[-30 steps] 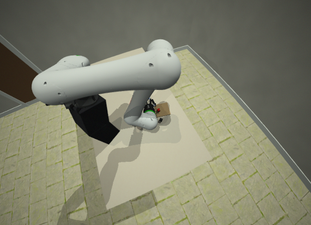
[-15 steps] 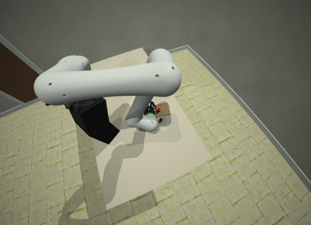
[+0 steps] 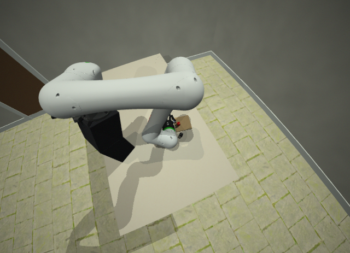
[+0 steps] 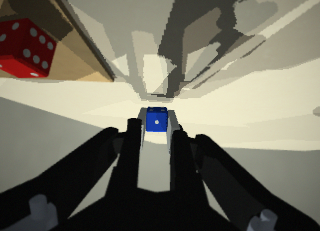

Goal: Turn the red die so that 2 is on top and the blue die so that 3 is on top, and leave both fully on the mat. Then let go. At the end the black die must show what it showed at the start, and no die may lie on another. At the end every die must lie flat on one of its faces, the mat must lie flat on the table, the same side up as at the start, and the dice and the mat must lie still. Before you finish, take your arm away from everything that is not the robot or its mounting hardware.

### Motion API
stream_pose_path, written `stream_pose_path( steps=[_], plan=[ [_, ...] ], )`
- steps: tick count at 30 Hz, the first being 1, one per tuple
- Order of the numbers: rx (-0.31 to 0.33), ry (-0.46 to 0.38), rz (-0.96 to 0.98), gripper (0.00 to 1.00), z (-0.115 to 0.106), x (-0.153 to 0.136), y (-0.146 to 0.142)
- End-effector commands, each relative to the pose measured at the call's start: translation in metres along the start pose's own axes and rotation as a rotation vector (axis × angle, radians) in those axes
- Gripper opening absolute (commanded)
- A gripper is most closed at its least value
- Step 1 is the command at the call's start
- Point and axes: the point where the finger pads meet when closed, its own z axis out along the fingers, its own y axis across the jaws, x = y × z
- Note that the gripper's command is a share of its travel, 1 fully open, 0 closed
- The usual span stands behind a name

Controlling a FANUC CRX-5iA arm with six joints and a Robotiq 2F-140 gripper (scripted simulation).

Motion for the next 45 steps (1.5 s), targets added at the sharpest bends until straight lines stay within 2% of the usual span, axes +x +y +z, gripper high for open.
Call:
stream_pose_path(
  steps=[1, 45],
  plan=[
    [0.000, 0.000, 0.000, 0.13, -0.0001, 0.0000, 0.0000],
    [0.000, 0.000, 0.000, 0.13, 0.0027, 0.0052, 0.0000]
  ],
)
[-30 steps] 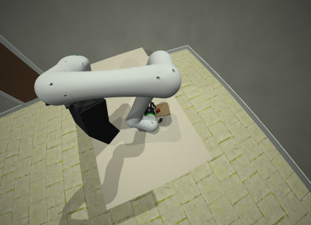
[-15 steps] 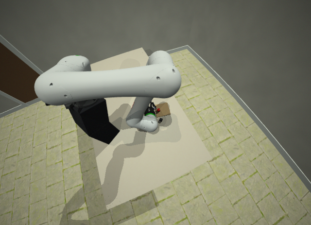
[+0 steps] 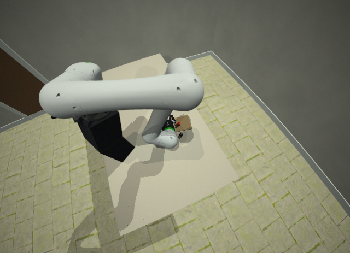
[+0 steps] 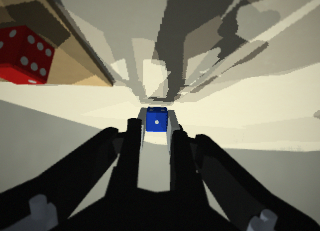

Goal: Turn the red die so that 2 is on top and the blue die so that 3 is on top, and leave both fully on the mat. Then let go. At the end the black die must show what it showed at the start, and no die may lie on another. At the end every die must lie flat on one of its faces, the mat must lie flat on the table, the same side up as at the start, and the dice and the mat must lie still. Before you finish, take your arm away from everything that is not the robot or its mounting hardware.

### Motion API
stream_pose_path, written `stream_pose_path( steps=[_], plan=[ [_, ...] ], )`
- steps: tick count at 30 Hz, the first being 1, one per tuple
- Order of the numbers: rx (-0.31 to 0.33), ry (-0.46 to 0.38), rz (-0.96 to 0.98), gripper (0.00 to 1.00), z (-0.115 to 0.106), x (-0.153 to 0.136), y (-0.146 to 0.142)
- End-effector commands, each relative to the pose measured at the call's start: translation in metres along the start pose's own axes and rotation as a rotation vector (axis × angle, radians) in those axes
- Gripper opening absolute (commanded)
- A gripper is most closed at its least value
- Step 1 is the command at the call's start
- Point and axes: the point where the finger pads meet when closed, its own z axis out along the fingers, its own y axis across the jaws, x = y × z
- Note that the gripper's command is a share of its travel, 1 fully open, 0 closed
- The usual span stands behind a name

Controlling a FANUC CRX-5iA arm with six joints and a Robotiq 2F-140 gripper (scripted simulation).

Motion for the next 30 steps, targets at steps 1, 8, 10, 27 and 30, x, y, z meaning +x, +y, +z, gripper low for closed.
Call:
stream_pose_path(
  steps=[1, 8, 10, 27, 30],
  plan=[
    [0.000, 0.000, 0.000, 0.13, 0.0009, 0.0018, 0.0000],
    [0.000, 0.000, 0.000, 0.13, 0.0028, 0.0054, 0.0000],
    [0.000, 0.000, 0.000, 0.13, 0.0031, 0.0060, 0.0000],
    [0.000, 0.000, 0.000, 0.13, 0.0033, 0.0063, 0.0000],
    [0.000, 0.000, 0.000, 0.13, 0.0033, 0.0063, 0.0000]
  ],
)
